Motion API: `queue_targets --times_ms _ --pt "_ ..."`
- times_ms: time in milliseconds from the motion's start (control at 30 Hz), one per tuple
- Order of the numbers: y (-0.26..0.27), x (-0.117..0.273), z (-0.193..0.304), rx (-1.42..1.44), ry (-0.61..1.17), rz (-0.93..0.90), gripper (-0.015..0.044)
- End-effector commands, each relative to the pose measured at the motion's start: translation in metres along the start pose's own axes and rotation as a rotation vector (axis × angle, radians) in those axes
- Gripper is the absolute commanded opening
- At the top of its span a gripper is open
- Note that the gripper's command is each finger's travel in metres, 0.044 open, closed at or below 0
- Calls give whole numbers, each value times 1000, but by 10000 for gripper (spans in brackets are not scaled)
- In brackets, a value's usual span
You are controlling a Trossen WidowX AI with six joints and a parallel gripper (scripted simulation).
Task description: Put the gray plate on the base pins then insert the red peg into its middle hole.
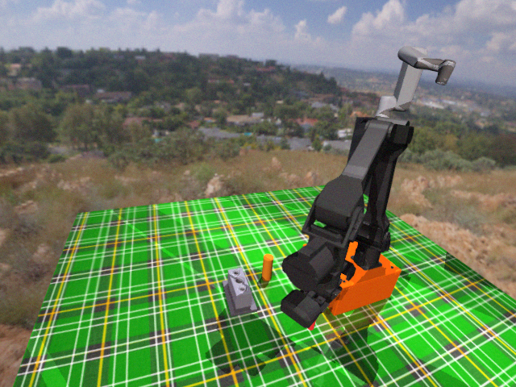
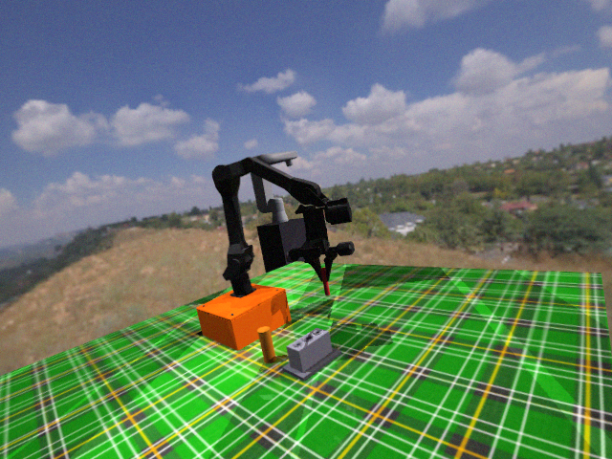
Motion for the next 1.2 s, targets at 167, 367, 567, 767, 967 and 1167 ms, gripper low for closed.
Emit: queue_targets --times_ms 167,367,567,767,967,1167 --pt "2 -2 -19 0 3 8 0" --pt "3 -1 -36 0 2 7 0" --pt "3 0 -53 -2 2 5 0" --pt "3 0 -69 -12 5 2 0" --pt "1 0 -86 -18 4 0 0" --pt "-2 -1 -103 -19 2 0 0"
Point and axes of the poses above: the point midway between the two fingers, 35 mm back from their tips, its own x axis back along the fingers, its own y axis across the jaws, z = x × y, the point moved 5 cm from there along x, back along the fingers, and after that the axes turned 12 degrees about x, right-handed, at the moved point
